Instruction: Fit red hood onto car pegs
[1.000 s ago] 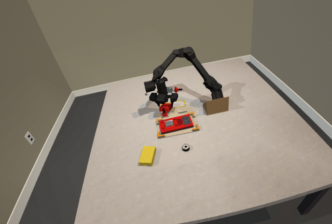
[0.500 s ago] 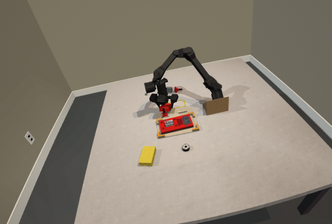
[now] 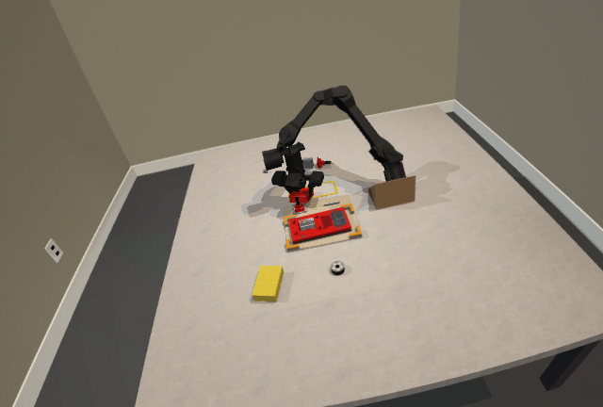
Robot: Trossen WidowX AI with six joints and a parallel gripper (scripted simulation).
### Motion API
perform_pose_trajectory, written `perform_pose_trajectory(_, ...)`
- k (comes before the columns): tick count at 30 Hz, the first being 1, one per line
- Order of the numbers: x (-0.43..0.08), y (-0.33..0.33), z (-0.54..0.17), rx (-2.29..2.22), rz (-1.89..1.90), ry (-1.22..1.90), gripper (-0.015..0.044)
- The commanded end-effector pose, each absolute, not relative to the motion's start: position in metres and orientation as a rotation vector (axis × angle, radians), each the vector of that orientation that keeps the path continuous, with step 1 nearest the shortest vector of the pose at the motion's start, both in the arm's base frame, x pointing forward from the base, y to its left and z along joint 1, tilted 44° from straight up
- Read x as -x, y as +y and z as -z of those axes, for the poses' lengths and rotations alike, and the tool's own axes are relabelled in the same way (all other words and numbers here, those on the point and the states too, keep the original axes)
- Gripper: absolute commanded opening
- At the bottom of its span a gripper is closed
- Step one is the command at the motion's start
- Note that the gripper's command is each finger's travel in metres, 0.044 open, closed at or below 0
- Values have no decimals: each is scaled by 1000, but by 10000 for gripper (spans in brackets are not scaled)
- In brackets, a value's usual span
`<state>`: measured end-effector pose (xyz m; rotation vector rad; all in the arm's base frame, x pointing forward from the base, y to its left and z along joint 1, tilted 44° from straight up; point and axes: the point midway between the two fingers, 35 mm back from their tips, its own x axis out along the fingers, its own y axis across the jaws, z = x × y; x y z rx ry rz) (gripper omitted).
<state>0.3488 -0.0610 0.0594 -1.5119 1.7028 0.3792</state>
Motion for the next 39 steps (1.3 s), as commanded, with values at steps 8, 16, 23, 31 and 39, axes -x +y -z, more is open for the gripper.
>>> perform_pose_trajectory(8, -349, -60, -60, 1512, -379, 1703, 170)
perform_pose_trajectory(16, -348, -54, -66, 1511, -380, 1703, 0)
perform_pose_trajectory(23, -348, -46, -75, 1511, -380, 1703, 0)
perform_pose_trajectory(31, -347, -34, -87, 1510, -381, 1703, 0)
perform_pose_trajectory(39, -346, -22, -100, 1510, -382, 1702, 0)
